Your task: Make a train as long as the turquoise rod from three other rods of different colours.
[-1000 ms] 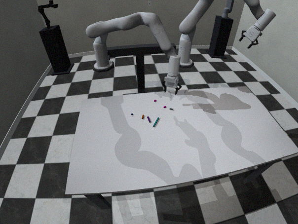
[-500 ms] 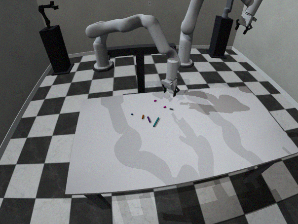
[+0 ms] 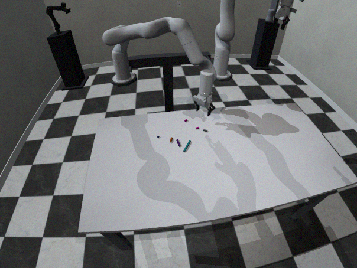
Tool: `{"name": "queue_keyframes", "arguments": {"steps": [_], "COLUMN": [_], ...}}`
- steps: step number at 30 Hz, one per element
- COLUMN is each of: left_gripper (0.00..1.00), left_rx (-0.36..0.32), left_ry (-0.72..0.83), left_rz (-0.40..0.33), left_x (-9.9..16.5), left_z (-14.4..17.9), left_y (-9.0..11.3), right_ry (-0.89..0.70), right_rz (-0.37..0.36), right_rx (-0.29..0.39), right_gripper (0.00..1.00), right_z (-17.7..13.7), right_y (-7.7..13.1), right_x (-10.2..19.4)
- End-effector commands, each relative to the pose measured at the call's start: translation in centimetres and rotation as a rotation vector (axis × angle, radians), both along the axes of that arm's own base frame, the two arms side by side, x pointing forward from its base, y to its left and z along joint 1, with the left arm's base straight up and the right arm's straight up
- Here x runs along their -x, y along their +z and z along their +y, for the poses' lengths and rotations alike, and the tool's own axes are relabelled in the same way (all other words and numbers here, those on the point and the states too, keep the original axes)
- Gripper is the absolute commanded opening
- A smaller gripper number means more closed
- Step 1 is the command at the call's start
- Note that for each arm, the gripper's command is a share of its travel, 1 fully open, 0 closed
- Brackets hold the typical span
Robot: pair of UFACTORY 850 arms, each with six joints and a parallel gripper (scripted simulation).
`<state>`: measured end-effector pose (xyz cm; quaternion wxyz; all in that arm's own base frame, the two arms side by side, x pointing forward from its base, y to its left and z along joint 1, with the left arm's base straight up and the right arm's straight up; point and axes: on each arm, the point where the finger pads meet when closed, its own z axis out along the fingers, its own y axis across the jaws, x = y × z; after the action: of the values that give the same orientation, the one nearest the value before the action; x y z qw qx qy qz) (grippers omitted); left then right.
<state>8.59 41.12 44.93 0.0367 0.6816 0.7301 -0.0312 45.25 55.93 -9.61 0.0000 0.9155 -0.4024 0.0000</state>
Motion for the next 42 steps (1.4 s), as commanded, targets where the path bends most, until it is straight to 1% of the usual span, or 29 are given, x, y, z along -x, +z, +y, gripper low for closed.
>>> {"name": "queue_keyframes", "arguments": {"steps": [1,4,8,15,42], "left_gripper": [1.00,1.00,1.00,1.00,1.00], "left_rx": [-0.042,-0.063,-0.082,-0.094,-0.096], "left_ry": [-0.049,-0.076,-0.101,-0.116,-0.119], "left_rz": [-0.007,-0.003,0.001,0.005,0.005], "left_x": [2.8,4.3,5.7,6.5,6.6], "left_z": [-0.6,-1.1,-1.6,-1.9,-2.0], "left_y": [0.9,1.3,1.6,1.8,1.9], "right_ry": [0.000,0.000,0.000,0.000,0.000], "right_rz": [-0.002,-0.002,-0.002,-0.002,-0.002], "right_rx": [-0.002,-0.002,-0.002,-0.002,-0.002], "right_gripper": [1.00,1.00,1.00,1.00,1.00], "right_z": [0.1,0.1,0.1,0.1,0.1], "right_y": [0.1,0.1,0.1,0.1,0.1], "right_x": [-0.1,-0.1,-0.1,-0.1,-0.1]}}
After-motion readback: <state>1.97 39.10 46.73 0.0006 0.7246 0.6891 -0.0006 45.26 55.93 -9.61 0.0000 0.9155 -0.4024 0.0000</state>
